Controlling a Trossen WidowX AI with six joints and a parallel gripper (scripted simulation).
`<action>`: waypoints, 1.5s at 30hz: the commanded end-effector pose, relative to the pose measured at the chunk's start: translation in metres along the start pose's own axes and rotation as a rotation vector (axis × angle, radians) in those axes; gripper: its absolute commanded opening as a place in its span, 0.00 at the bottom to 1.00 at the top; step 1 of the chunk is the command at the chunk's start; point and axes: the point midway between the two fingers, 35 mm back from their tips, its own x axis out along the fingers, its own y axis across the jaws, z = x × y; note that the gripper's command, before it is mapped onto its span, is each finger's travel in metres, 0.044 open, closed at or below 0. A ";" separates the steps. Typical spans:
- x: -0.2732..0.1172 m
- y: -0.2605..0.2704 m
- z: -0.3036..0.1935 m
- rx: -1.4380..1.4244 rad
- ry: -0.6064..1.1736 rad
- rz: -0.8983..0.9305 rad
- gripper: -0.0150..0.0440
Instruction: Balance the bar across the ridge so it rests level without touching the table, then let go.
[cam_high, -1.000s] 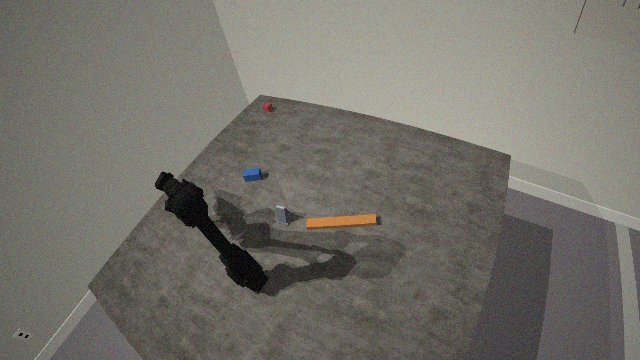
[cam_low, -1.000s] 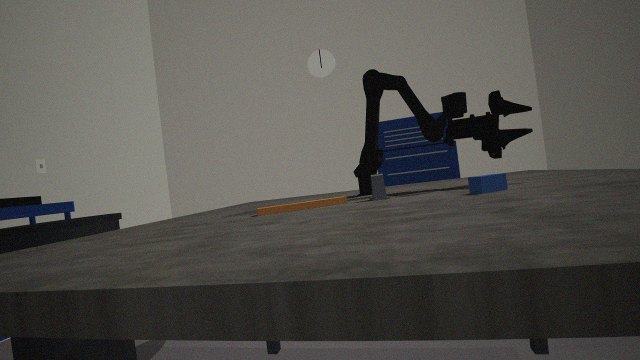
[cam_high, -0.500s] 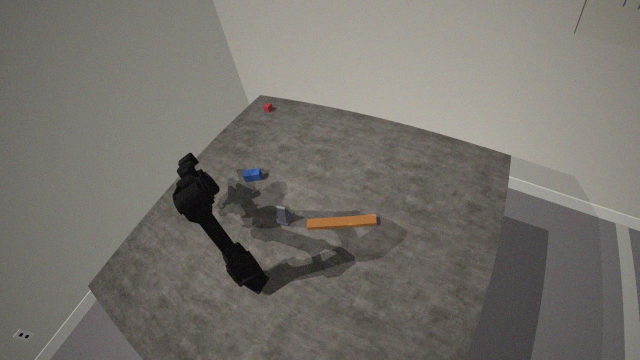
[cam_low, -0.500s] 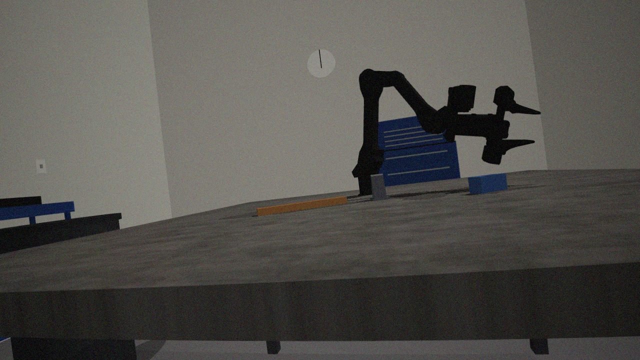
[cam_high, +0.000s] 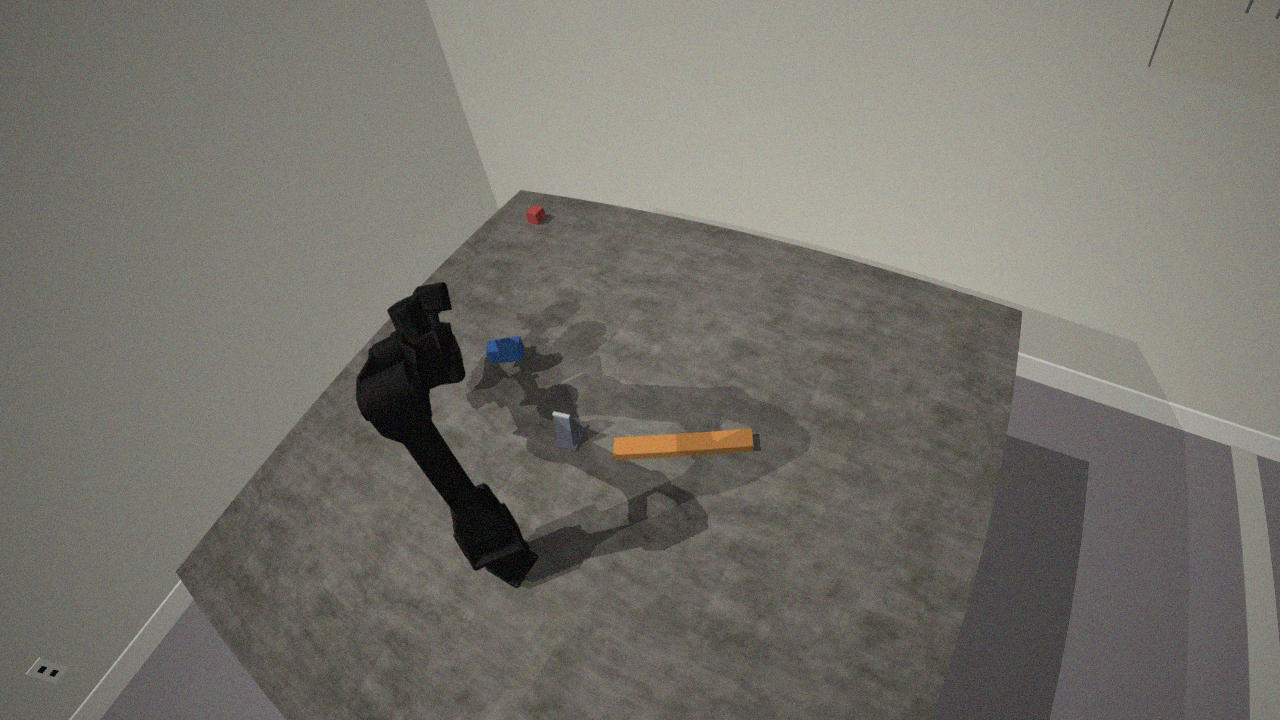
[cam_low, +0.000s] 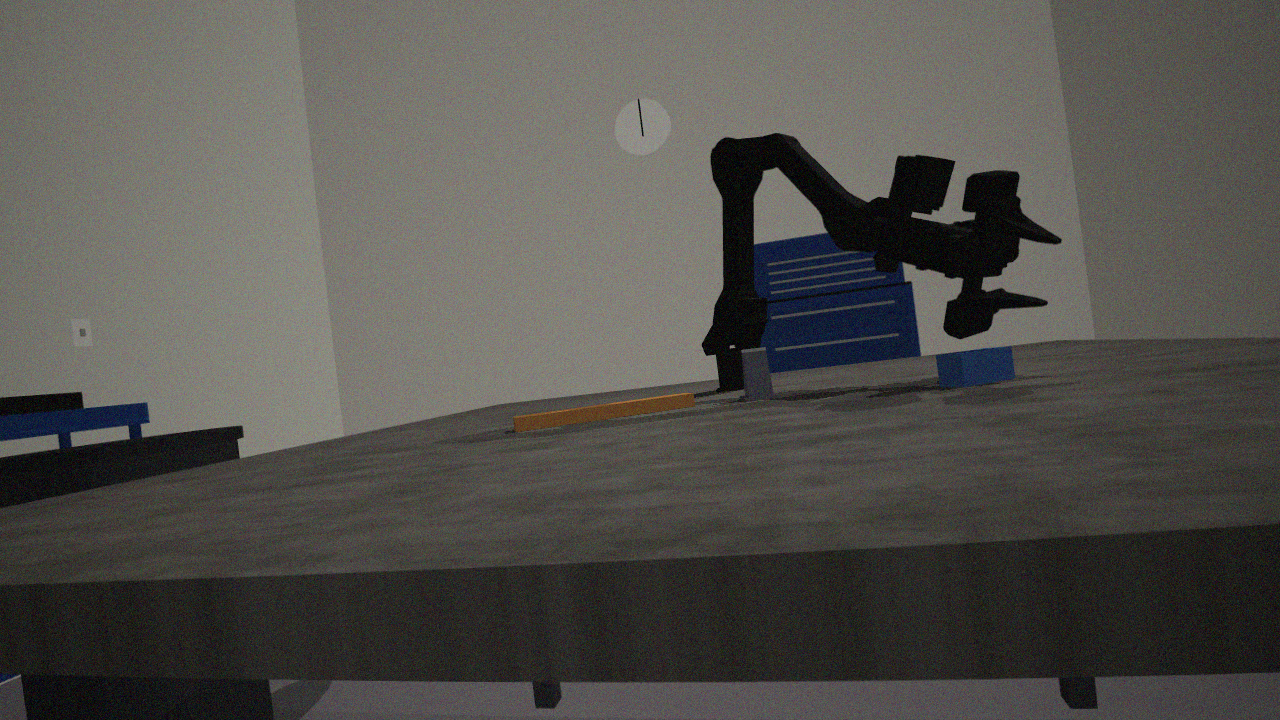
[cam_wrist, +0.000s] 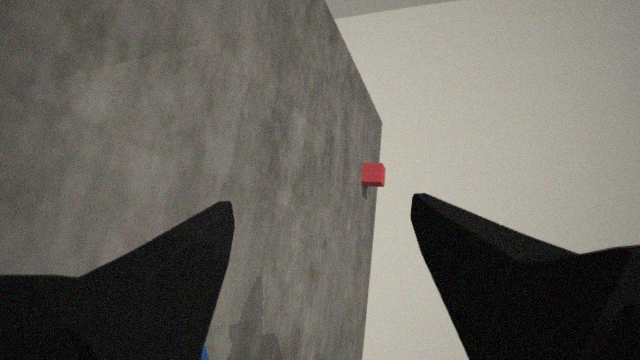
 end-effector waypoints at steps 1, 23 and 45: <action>0.005 -0.001 -0.025 0.116 0.055 0.039 0.79; -0.002 0.007 -0.144 0.653 0.351 0.164 0.79; -0.047 0.018 -0.246 1.162 0.673 0.164 0.79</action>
